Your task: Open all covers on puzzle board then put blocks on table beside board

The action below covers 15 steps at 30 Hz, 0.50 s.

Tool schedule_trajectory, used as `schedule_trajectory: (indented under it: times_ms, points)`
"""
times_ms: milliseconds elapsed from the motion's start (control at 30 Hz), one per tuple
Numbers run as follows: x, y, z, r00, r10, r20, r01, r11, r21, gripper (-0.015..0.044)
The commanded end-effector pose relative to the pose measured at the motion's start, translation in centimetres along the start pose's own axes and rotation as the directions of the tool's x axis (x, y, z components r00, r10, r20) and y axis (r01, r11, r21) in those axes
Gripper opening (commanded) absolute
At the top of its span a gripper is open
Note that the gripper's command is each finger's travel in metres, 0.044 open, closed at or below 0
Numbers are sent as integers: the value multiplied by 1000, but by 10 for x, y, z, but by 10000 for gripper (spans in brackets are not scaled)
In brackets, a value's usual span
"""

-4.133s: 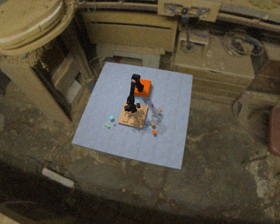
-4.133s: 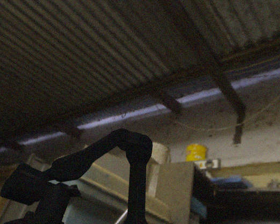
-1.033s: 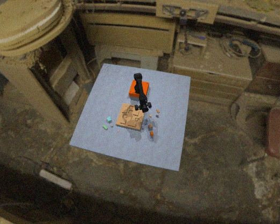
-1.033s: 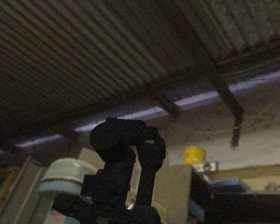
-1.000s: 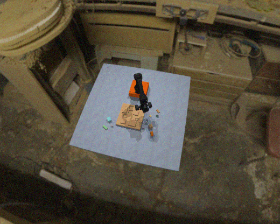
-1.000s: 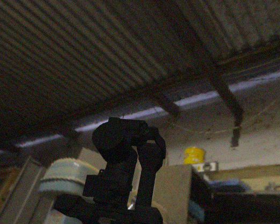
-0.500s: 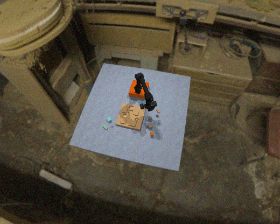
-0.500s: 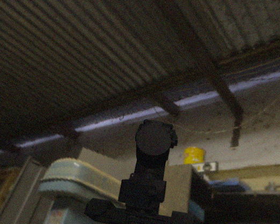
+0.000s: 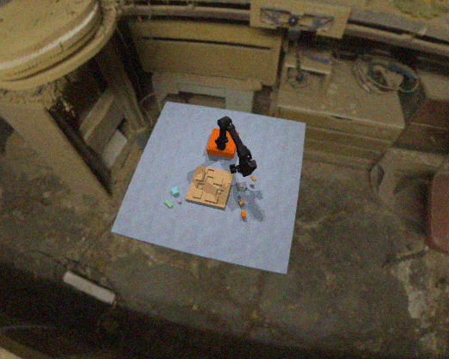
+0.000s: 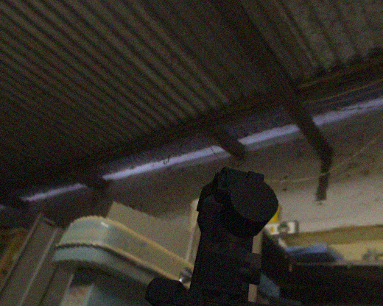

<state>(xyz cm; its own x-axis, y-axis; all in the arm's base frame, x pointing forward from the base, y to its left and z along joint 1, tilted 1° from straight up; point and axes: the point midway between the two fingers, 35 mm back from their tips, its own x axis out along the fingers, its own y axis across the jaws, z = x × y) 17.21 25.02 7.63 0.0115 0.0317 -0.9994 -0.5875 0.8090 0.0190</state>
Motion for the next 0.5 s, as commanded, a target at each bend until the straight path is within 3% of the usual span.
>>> schedule_trajectory:
  times_ms: [0,467]
  points:
    - [6,1,0,1000,-1,-3,1,1000,4,80]
    - [29,2,3,1000,-1,-3,1,1000,4,80]
